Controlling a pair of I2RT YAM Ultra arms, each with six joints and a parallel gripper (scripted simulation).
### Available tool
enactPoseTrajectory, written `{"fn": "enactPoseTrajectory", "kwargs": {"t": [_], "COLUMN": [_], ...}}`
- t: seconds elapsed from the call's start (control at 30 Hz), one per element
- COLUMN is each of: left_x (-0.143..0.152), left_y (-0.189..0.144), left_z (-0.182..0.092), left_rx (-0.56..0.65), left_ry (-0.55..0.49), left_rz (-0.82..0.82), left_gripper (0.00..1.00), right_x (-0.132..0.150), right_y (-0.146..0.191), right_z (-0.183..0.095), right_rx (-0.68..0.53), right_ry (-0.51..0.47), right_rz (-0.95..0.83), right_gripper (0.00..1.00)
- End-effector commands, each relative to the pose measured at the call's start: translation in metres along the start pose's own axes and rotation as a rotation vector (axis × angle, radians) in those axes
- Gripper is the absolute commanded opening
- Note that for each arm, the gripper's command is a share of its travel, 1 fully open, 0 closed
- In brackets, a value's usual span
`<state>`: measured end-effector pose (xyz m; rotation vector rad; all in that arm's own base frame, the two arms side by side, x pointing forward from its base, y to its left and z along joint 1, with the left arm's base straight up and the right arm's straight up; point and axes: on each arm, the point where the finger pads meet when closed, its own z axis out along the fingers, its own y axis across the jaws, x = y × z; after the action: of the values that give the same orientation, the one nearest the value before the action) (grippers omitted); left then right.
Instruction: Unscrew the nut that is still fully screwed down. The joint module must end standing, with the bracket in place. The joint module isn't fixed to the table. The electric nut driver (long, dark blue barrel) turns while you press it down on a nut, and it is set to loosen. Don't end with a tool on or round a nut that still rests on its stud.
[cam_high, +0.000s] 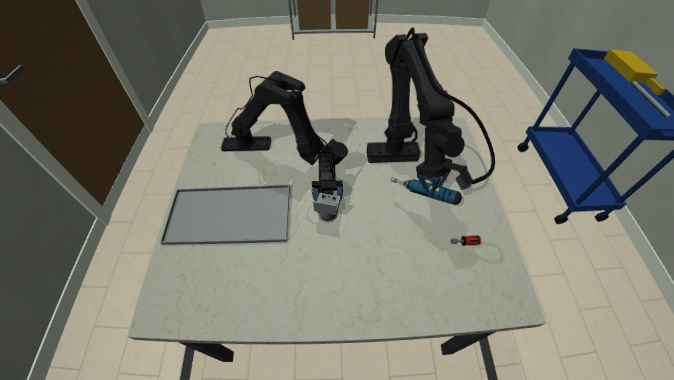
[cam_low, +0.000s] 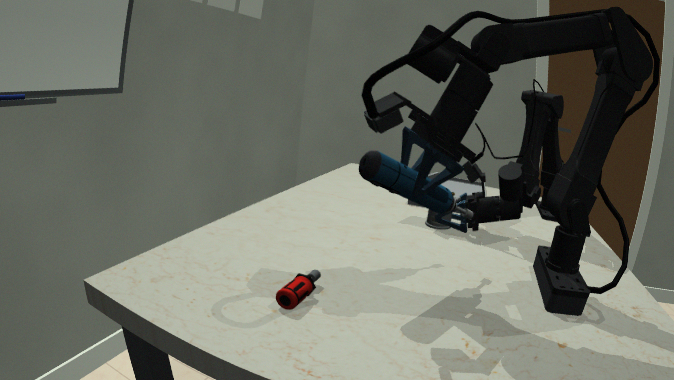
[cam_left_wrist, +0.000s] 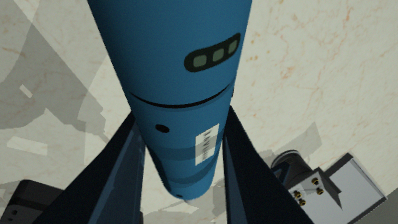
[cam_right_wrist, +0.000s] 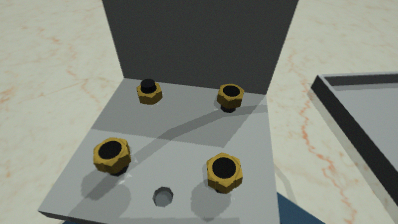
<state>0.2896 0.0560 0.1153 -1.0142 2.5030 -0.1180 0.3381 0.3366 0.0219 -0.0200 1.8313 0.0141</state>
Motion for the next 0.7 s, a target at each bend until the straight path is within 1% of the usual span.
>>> {"fn": "enactPoseTrajectory", "kwargs": {"t": [0.0, 0.1, 0.13, 0.27, 0.3, 0.4, 0.47, 0.57, 0.67], "left_x": [-0.018, -0.017, -0.027, -0.031, -0.013, -0.008, -0.012, 0.000, 0.002], "left_y": [-0.026, -0.039, -0.046, -0.042, -0.042, -0.052, -0.065, -0.069, -0.082], "left_z": [-0.016, -0.021, -0.031, -0.031, -0.021, -0.025, -0.037, -0.033, -0.041], "left_rx": [0.102, 0.141, 0.160, 0.150, 0.152, 0.191, 0.230, 0.248, 0.289], "left_ry": [-0.129, -0.161, -0.190, -0.196, -0.163, -0.184, -0.225, -0.229, -0.262], "left_rz": [0.081, 0.133, 0.132, 0.119, 0.150, 0.200, 0.231, 0.282, 0.330], "left_gripper": [0.42, 0.42, 0.42, 0.42, 0.42, 0.42, 0.42, 0.42, 0.42], "right_x": [-0.016, -0.016, -0.016, -0.016, -0.016, -0.016, -0.016, -0.016, -0.016], "right_y": [0.007, 0.007, 0.007, 0.007, 0.007, 0.007, 0.007, 0.007, 0.007], "right_z": [0.003, 0.003, 0.003, 0.003, 0.003, 0.003, 0.003, 0.003, 0.003], "right_rx": [-0.004, -0.004, -0.004, -0.004, -0.004, -0.004, -0.004, -0.004, -0.004], "right_ry": [-0.023, -0.023, -0.023, -0.023, -0.023, -0.023, -0.023, -0.023, -0.023], "right_rz": [0.040, 0.040, 0.040, 0.040, 0.040, 0.040, 0.040, 0.040, 0.040], "right_gripper": [0.59, 0.59, 0.59, 0.59, 0.59, 0.59, 0.59, 0.59, 0.59]}}
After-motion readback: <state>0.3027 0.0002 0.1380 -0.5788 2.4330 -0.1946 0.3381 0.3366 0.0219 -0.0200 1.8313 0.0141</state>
